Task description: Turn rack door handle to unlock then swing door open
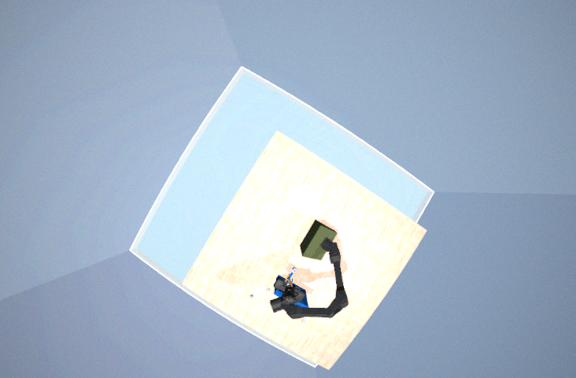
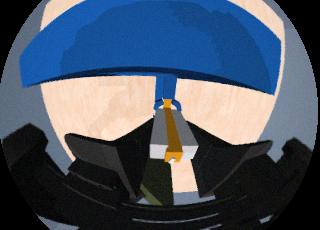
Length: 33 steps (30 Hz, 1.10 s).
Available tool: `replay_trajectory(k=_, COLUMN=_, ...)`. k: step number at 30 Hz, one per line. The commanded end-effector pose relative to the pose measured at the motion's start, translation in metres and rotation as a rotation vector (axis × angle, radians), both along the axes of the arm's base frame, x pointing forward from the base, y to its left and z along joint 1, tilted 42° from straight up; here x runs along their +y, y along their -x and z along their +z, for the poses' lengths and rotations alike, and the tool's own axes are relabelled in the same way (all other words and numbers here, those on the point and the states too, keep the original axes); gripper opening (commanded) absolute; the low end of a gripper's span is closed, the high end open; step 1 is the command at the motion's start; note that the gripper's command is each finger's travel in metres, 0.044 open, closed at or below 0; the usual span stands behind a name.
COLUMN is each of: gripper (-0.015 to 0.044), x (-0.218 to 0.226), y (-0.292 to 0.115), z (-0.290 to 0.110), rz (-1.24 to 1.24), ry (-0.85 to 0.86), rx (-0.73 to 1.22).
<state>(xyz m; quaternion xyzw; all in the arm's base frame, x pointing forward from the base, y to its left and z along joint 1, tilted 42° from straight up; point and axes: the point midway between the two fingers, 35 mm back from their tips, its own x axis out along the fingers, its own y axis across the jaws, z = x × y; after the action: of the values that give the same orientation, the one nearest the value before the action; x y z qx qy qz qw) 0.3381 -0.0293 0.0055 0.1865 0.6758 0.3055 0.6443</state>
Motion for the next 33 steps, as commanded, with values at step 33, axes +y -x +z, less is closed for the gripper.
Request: replay_trajectory(k=33, gripper=0.0013, x=0.0013, y=0.0, z=-0.0005, rz=-0.579, ry=0.075, rx=0.495)
